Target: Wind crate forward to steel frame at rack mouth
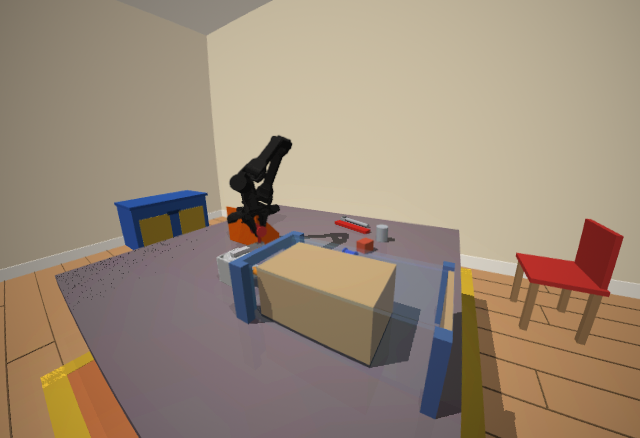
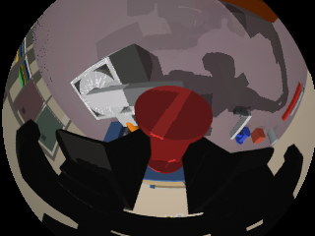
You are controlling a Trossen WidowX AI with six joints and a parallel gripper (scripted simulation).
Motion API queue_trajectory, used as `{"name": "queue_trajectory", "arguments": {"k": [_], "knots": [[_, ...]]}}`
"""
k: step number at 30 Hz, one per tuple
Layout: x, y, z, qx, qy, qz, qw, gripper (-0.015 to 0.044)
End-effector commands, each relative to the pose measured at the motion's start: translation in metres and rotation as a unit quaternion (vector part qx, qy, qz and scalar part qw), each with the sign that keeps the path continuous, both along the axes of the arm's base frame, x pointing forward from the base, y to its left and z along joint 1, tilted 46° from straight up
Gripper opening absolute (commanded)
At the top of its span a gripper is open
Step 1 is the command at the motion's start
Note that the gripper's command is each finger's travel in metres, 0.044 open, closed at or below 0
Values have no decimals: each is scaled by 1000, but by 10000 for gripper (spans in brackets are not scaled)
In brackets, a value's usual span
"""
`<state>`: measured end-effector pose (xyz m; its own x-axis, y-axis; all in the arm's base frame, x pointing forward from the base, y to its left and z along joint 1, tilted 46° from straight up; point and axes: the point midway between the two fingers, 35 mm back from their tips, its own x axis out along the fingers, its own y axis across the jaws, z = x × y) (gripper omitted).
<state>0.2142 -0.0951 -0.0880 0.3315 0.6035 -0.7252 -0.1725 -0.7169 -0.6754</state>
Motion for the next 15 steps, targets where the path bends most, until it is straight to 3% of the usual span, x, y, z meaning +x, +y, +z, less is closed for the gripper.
{"name": "queue_trajectory", "arguments": {"k": [1,15], "knots": [[-15,-1,-1,1,16,-6,1000,0],[-34,-6,-3,0,16,-6,1000,0]]}}
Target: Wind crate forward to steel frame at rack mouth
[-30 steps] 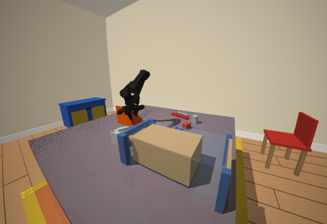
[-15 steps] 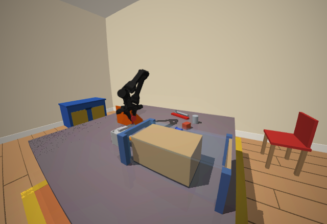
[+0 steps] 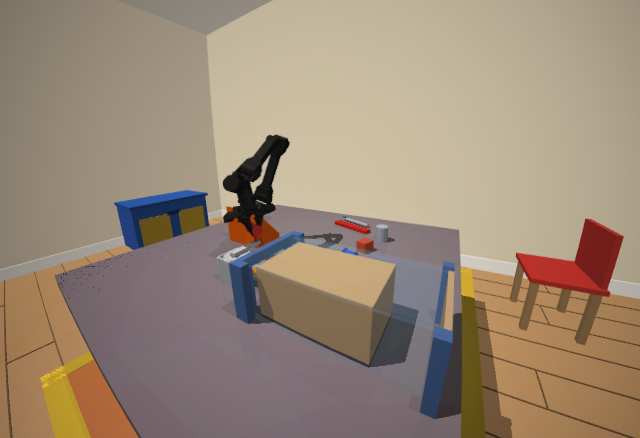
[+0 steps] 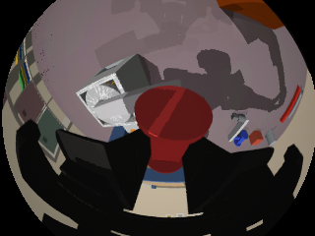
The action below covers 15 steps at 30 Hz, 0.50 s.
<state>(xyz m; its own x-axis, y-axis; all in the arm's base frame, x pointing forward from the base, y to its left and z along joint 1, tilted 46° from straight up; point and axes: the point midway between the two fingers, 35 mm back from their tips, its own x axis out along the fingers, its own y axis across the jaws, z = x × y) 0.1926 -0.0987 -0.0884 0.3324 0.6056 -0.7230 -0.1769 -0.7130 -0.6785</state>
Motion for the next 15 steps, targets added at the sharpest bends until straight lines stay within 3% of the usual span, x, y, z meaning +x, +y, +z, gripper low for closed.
{"name": "queue_trajectory", "arguments": {"k": [1,15], "knots": [[-14,-3,-3,-2,15,-4,1000,0],[-32,-11,-7,-3,16,-4,1000,0]]}}
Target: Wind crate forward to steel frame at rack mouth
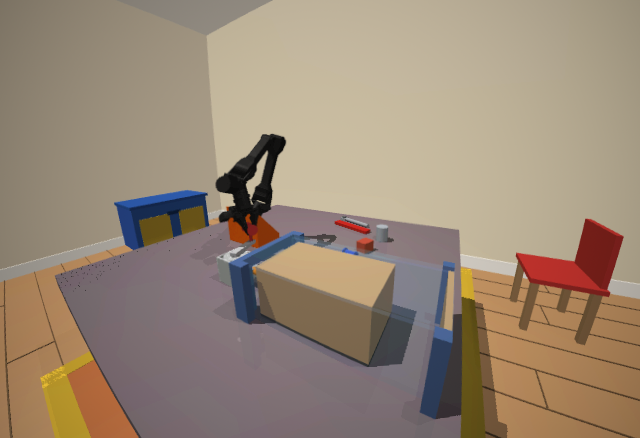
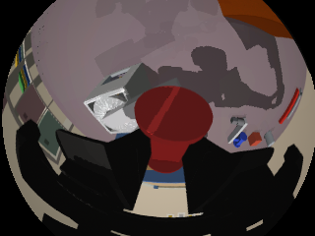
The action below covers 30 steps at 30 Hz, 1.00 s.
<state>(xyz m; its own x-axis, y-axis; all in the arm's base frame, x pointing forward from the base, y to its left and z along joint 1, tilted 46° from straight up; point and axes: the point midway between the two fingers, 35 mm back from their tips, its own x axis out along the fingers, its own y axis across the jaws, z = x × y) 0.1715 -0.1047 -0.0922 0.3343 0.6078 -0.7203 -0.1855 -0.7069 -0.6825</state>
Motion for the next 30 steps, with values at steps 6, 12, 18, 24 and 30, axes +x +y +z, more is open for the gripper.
{"name": "queue_trajectory", "arguments": {"k": [6,12,18,24,30], "knots": [[-18,-9,-6,-6,14,0,1000,0],[-25,-13,-10,-7,15,0,1000,0],[-31,-18,-13,-7,15,0,1000,0],[-36,-23,-17,-7,15,0,1000,0],[-42,-28,-21,-8,16,0,1000,0]]}}
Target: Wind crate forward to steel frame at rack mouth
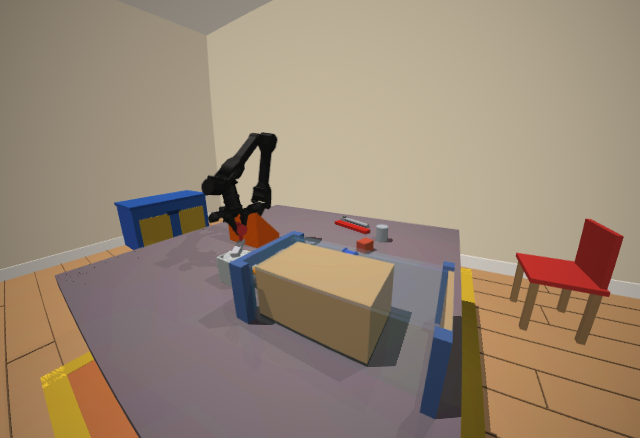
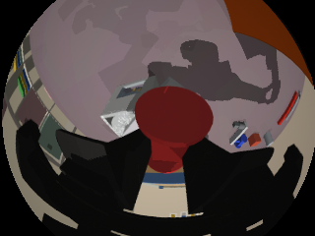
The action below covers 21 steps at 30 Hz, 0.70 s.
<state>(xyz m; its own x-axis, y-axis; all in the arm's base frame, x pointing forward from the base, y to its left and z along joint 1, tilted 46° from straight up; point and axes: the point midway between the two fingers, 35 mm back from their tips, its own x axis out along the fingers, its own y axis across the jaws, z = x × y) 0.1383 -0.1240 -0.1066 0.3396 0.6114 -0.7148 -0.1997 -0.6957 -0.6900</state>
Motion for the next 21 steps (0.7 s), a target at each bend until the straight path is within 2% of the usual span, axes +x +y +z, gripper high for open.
{"name": "queue_trajectory", "arguments": {"k": [1,21], "knots": [[-9,-9,-7,-14,13,7,1000,0],[-22,-28,-23,-15,14,7,1000,0]]}}
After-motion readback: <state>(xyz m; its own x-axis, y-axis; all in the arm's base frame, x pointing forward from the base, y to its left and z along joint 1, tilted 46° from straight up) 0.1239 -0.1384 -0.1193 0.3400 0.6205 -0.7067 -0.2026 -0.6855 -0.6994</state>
